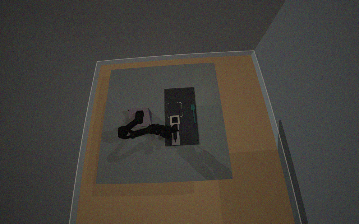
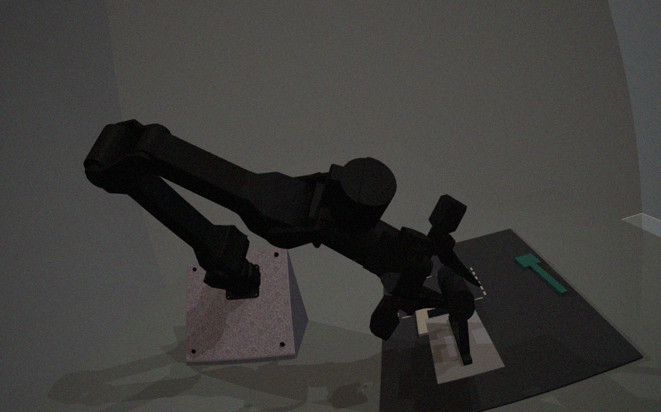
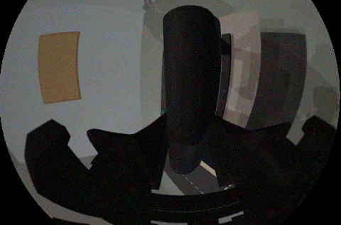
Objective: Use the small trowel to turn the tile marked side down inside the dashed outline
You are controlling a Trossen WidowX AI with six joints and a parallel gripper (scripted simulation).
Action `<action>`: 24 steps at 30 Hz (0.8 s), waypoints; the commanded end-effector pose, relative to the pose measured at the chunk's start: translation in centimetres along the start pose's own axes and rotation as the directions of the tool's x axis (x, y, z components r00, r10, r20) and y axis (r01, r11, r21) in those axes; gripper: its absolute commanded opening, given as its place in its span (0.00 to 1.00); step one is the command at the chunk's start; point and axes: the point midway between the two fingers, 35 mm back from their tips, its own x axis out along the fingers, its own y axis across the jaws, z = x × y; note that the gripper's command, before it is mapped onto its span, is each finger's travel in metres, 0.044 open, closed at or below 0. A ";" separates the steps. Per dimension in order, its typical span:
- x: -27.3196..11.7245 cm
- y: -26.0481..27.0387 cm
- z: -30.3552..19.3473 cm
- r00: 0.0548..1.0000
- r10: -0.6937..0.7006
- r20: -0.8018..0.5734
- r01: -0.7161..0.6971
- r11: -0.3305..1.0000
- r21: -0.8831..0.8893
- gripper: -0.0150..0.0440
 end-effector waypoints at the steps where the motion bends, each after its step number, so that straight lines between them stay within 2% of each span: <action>1: 0.1 -0.1 0.2 1.000 0.014 0.002 -0.014 1.000 -0.005 0.25; 24: 2.2 -2.8 0.1 1.000 0.014 0.003 -0.014 1.000 -0.007 0.25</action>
